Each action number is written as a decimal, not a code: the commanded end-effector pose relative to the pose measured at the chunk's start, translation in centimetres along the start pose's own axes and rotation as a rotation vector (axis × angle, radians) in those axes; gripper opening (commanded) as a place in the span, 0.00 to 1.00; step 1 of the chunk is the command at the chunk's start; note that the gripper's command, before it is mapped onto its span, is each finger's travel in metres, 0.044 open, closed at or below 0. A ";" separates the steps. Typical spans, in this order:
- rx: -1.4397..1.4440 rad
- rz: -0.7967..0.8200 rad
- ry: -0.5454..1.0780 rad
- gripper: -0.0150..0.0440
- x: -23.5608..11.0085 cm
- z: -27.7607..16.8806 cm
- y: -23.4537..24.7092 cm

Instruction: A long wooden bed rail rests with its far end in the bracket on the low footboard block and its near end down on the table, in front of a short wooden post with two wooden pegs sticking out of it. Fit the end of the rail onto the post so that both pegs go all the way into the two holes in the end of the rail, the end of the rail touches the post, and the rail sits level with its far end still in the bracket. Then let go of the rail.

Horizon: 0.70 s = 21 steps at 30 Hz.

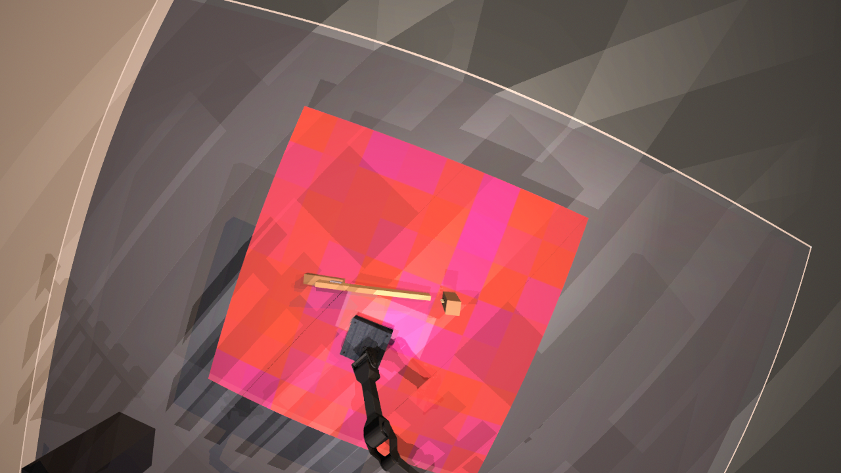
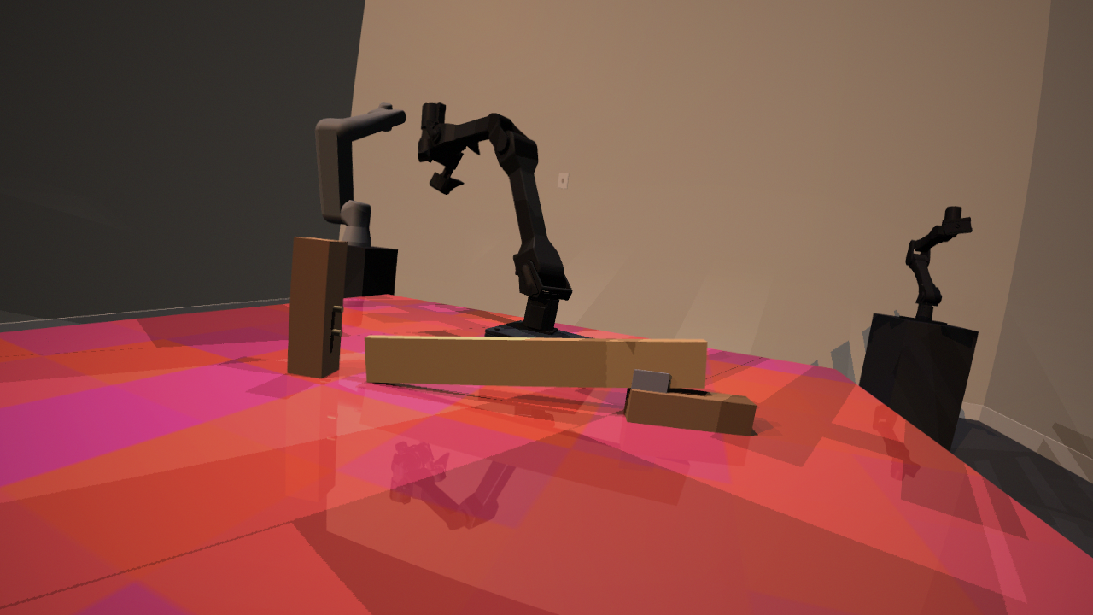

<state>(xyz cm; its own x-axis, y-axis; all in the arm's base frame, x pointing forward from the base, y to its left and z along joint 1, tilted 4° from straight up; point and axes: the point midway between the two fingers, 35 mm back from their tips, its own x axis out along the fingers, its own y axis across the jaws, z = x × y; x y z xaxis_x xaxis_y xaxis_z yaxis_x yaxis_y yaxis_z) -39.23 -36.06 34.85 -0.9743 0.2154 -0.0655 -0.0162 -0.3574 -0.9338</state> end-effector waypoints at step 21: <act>-0.389 0.512 -0.965 1.00 -36.2 5.1 10.7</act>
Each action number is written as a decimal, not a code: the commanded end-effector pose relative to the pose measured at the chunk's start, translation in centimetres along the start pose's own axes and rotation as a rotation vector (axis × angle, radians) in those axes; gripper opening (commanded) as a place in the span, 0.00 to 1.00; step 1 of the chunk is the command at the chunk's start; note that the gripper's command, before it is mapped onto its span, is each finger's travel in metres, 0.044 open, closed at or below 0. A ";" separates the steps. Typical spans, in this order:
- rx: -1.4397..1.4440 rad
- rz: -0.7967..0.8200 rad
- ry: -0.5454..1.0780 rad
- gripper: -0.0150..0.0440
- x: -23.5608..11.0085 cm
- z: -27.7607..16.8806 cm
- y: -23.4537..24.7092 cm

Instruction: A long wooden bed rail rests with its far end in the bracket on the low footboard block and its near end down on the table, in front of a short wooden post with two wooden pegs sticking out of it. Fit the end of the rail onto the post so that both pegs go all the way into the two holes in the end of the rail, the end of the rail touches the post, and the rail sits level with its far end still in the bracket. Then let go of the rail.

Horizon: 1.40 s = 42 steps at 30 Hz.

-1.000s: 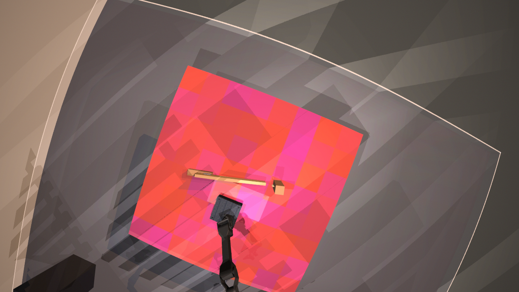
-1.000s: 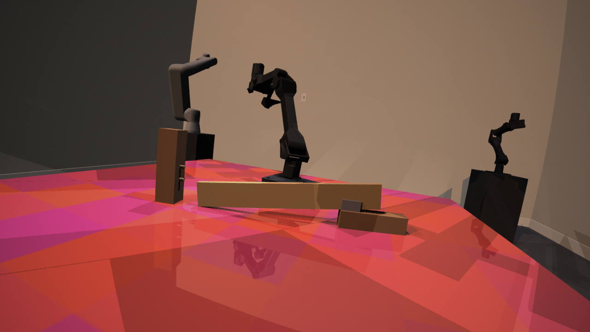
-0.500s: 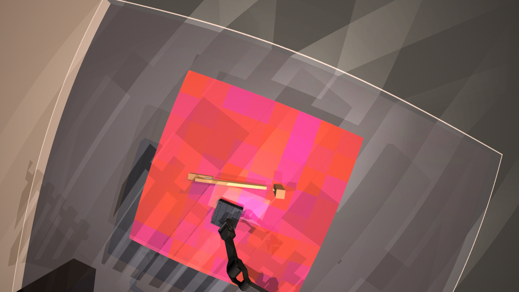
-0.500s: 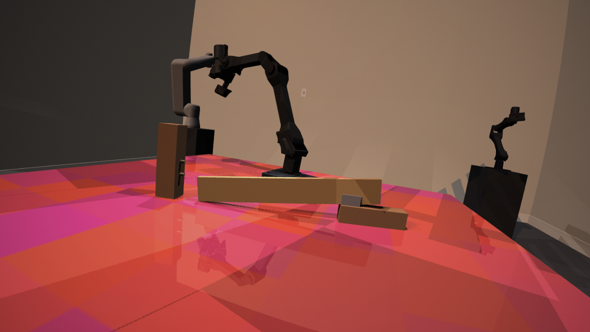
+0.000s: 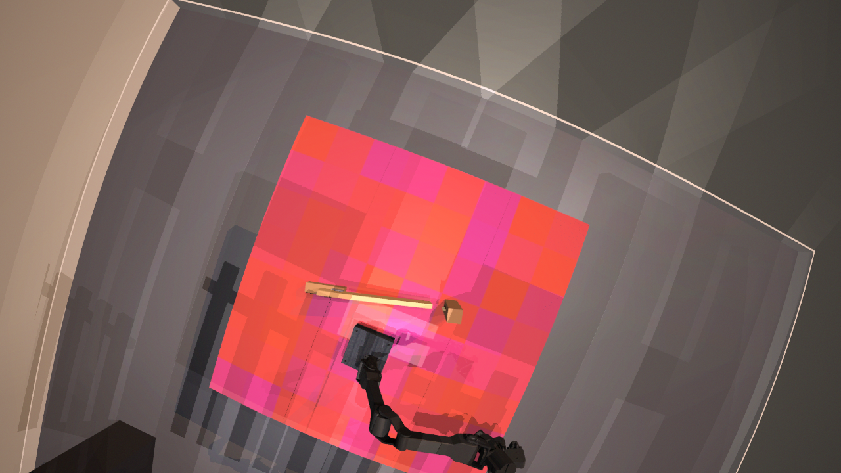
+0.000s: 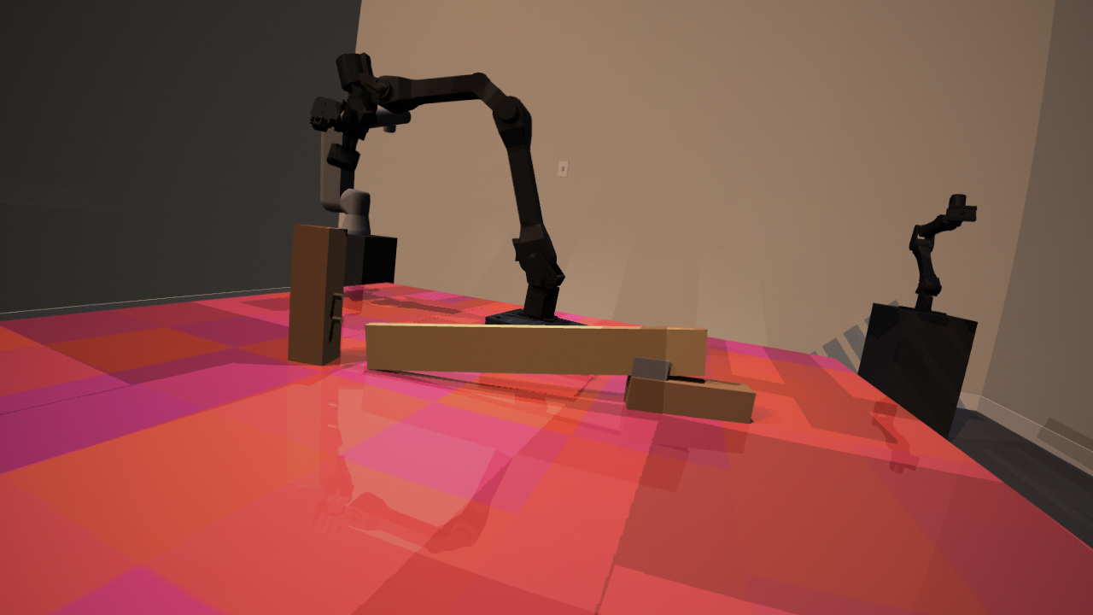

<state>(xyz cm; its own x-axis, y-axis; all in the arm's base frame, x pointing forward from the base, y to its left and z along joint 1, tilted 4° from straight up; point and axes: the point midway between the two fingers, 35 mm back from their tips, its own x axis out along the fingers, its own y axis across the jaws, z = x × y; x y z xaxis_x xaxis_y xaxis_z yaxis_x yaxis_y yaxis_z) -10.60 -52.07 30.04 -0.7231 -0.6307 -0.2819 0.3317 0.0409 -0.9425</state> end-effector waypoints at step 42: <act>-1.432 0.693 -1.411 1.00 -49.3 -1.2 33.5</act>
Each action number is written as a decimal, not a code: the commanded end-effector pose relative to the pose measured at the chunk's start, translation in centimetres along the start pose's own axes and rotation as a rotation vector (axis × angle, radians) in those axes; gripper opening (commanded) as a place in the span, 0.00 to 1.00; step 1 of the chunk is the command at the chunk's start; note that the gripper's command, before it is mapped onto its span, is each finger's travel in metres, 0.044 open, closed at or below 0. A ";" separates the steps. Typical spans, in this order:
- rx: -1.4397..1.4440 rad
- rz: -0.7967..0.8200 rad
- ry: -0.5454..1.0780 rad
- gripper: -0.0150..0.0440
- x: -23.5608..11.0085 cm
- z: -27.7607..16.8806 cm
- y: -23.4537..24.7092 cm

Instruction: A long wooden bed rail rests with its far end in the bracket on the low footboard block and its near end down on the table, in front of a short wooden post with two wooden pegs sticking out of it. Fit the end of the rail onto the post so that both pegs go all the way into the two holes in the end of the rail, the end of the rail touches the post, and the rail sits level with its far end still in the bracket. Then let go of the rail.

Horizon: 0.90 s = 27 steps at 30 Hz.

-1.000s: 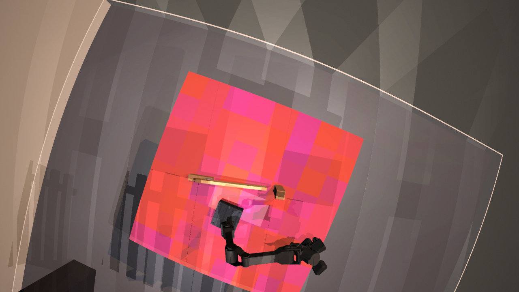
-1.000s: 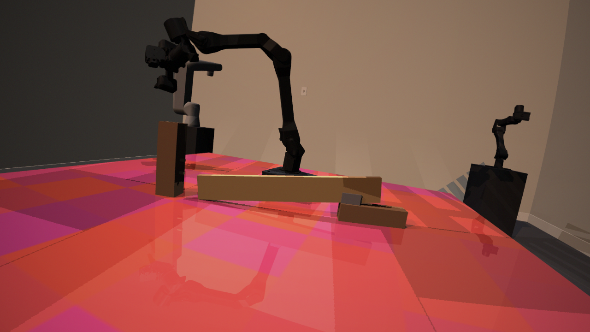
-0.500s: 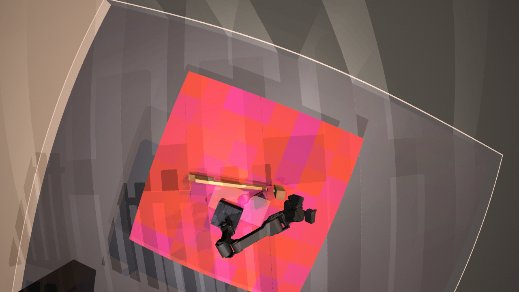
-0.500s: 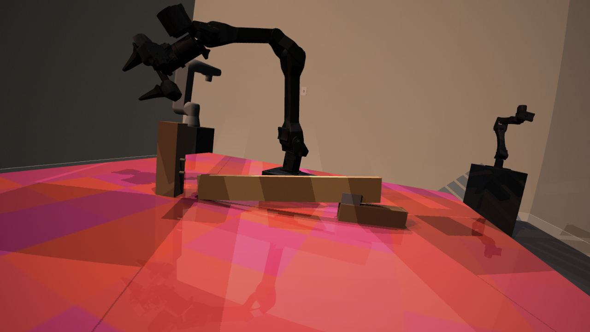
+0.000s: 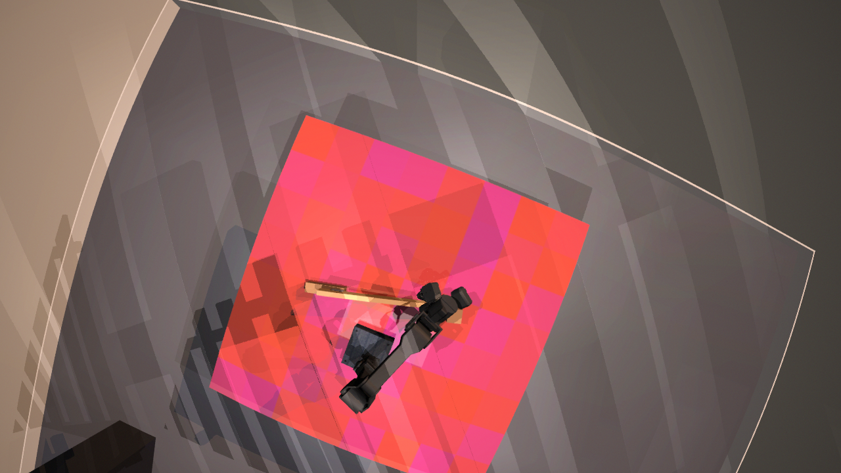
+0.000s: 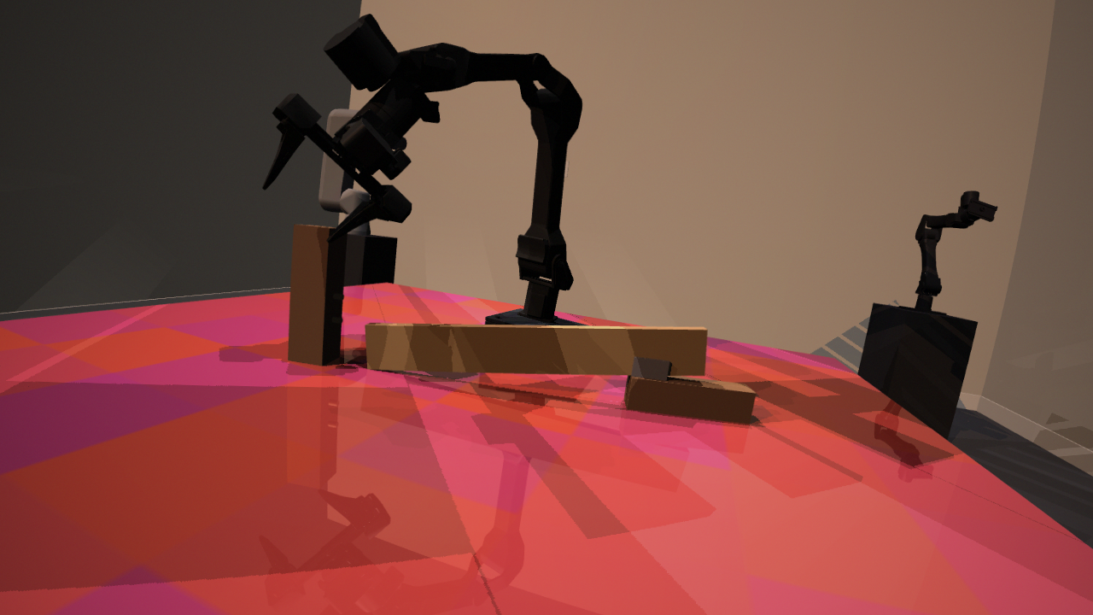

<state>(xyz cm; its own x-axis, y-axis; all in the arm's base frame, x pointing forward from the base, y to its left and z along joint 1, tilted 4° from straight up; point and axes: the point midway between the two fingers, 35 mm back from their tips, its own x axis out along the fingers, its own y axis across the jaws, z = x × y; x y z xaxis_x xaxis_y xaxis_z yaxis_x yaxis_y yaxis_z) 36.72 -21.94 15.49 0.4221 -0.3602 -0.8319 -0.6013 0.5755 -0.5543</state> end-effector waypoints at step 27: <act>-0.851 0.569 -0.302 1.00 0.7 2.7 16.9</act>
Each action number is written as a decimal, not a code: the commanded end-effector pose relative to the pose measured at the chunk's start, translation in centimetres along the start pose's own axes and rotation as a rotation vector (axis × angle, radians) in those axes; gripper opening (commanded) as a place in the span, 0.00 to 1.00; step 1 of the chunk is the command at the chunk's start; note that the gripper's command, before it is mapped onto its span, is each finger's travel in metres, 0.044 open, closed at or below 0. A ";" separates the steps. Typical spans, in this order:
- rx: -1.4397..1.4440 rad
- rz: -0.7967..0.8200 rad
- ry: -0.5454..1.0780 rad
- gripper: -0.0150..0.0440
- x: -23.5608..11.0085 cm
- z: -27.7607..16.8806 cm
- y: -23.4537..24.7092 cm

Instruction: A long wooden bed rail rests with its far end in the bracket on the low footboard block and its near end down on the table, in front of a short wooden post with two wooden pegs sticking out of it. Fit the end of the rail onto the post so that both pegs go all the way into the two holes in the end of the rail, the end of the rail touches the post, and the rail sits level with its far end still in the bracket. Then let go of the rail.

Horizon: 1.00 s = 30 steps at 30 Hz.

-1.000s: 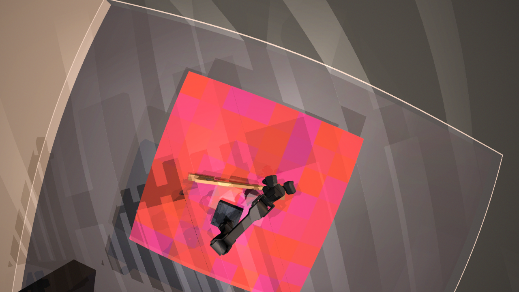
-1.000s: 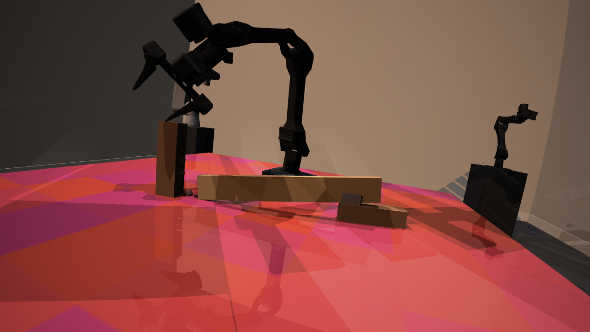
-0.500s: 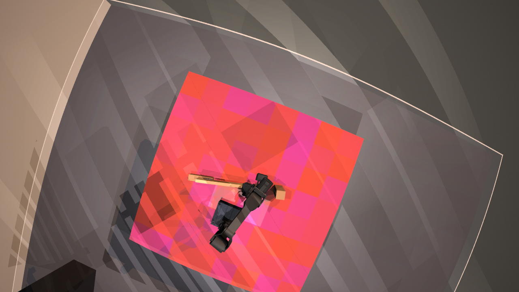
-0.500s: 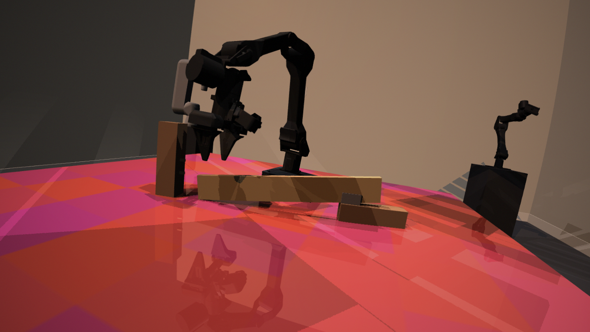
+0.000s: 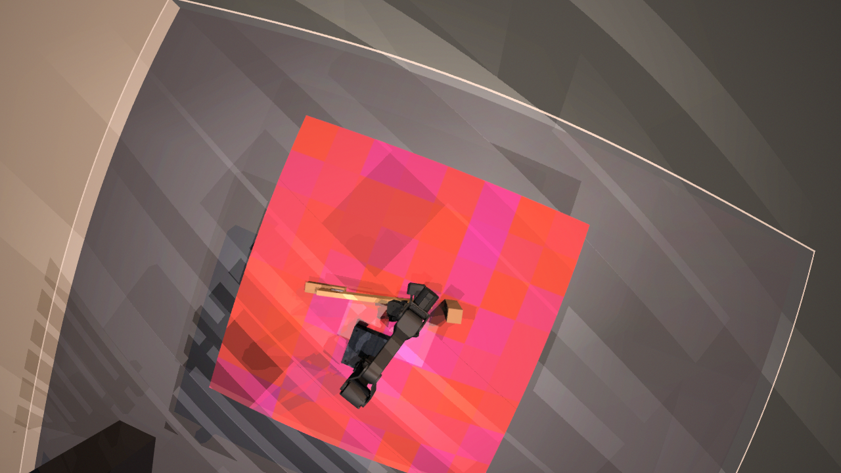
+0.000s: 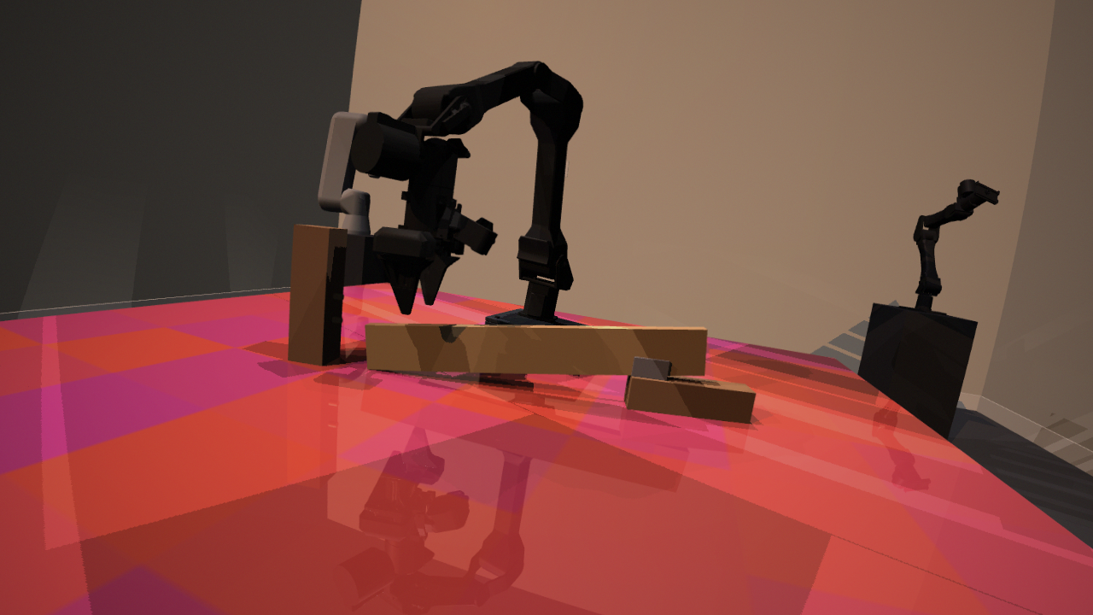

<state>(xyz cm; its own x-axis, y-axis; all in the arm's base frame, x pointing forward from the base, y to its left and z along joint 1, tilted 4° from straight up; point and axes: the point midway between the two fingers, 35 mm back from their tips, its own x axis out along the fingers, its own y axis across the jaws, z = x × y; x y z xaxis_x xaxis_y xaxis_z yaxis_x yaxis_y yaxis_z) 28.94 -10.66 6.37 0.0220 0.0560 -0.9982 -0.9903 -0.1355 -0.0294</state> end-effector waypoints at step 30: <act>-0.006 0.010 -0.010 1.00 5.5 0.2 0.2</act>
<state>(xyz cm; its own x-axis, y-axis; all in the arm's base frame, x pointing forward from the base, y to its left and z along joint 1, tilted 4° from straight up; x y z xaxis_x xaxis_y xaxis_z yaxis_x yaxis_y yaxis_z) 29.19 -10.41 1.88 0.0271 0.0551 -0.9981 -0.9888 -0.1453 -0.0348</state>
